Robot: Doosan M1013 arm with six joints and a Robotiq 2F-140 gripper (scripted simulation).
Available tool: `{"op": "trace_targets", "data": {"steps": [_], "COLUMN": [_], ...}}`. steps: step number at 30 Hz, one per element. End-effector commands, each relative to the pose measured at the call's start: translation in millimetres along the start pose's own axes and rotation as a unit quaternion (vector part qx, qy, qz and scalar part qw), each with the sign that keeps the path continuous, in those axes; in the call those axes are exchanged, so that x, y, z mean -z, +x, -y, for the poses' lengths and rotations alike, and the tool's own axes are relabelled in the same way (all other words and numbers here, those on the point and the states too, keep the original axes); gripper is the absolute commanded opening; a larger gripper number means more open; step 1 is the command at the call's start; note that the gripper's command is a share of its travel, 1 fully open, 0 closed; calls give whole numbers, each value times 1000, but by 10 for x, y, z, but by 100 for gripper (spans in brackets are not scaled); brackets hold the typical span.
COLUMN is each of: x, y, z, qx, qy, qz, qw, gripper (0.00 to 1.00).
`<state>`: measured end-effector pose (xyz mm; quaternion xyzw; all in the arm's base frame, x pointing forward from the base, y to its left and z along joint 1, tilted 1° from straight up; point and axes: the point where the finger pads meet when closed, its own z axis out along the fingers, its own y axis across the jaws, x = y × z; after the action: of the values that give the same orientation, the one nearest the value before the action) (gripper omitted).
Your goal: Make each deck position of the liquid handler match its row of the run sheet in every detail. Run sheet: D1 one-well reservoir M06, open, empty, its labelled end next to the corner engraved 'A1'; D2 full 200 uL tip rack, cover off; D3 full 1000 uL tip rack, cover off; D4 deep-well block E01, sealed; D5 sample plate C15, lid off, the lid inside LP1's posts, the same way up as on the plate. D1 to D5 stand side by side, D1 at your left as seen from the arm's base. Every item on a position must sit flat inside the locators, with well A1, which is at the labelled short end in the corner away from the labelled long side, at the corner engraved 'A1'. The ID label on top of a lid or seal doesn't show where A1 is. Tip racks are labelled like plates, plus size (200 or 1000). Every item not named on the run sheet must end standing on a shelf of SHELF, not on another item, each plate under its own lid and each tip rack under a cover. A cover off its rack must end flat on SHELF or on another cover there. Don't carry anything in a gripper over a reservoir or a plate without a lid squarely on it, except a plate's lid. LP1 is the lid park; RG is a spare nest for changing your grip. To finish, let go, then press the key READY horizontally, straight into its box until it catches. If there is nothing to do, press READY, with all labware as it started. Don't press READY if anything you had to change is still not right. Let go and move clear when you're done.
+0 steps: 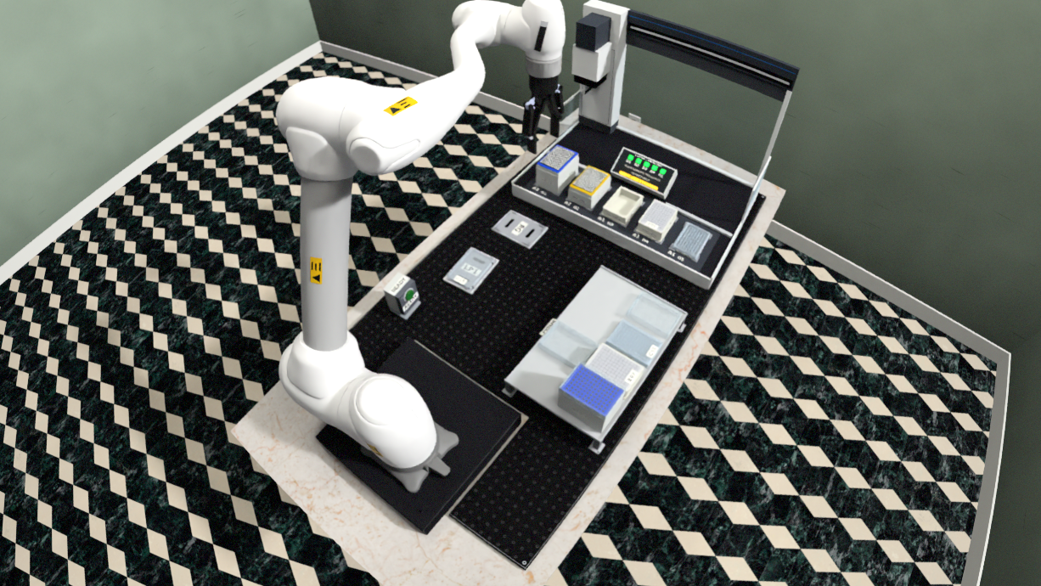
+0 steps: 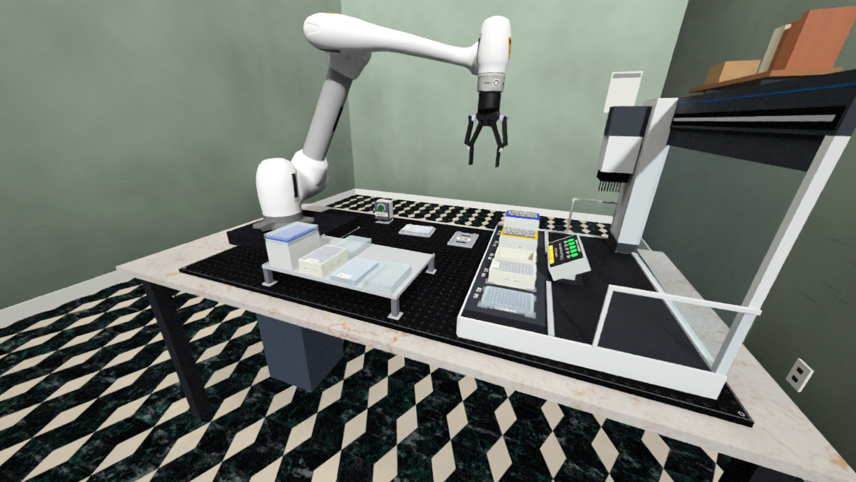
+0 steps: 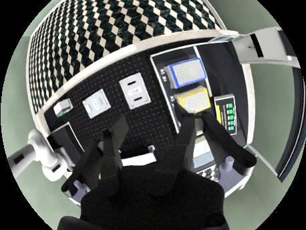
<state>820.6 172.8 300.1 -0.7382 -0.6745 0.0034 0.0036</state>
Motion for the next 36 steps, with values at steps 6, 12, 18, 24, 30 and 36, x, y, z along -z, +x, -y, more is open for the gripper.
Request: {"op": "trace_targets", "data": {"steps": [6,12,18,24,30,36], "x": [13,13,13,13,13,13], "y": [1,1,1,1,200,499], "z": [-1,-1,-1,-1,15,39], "qx": [85,125,184,234,273,330], "qy": [-1,-1,-1,-1,-1,-1], "qz": [-1,-1,0,0,0,0], "qw": [996,992,983,972,962,944], "gripper": [66,66,66,66,66,66]}}
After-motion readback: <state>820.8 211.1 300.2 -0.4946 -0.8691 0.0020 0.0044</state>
